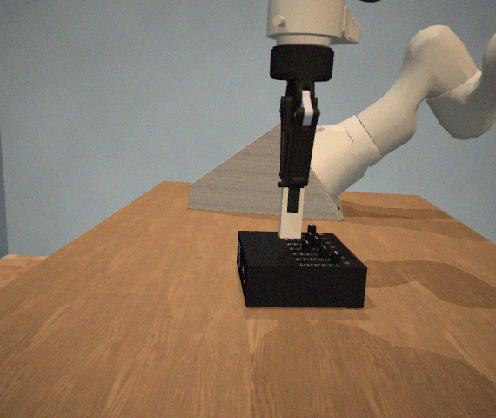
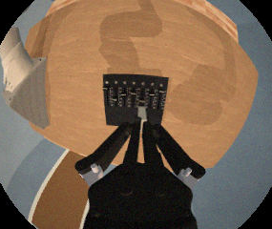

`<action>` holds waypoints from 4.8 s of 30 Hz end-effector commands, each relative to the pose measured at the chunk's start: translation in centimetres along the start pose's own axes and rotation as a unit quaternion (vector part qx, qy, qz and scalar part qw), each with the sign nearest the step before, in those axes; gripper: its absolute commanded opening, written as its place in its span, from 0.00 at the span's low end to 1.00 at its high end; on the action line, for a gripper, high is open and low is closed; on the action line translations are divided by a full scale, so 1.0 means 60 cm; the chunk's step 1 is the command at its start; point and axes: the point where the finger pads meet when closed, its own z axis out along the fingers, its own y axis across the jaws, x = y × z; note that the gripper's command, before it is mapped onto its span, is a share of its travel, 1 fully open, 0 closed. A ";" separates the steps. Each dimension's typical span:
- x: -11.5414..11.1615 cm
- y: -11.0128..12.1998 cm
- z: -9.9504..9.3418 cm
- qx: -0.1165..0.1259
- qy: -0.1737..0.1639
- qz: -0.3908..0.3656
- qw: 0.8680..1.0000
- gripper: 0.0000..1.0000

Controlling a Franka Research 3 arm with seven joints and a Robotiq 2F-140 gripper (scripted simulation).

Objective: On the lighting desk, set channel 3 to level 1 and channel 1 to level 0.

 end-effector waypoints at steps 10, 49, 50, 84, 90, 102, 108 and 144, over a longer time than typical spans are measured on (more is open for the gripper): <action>-0.002 -0.002 0.002 0.000 0.000 0.000 1.000 0.00; -0.003 -0.002 0.002 0.000 0.000 0.000 1.000 0.00; -0.003 -0.002 0.002 0.000 0.000 0.000 1.000 0.00; -0.003 -0.002 0.019 0.000 0.000 0.000 1.000 0.00; -0.003 -0.002 0.022 0.000 0.000 0.000 1.000 0.00; -0.003 -0.002 0.022 0.000 0.000 0.000 1.000 0.00; -0.003 -0.002 0.022 0.000 0.000 0.000 1.000 0.00; 0.016 -0.002 0.022 0.000 0.000 0.000 1.000 0.00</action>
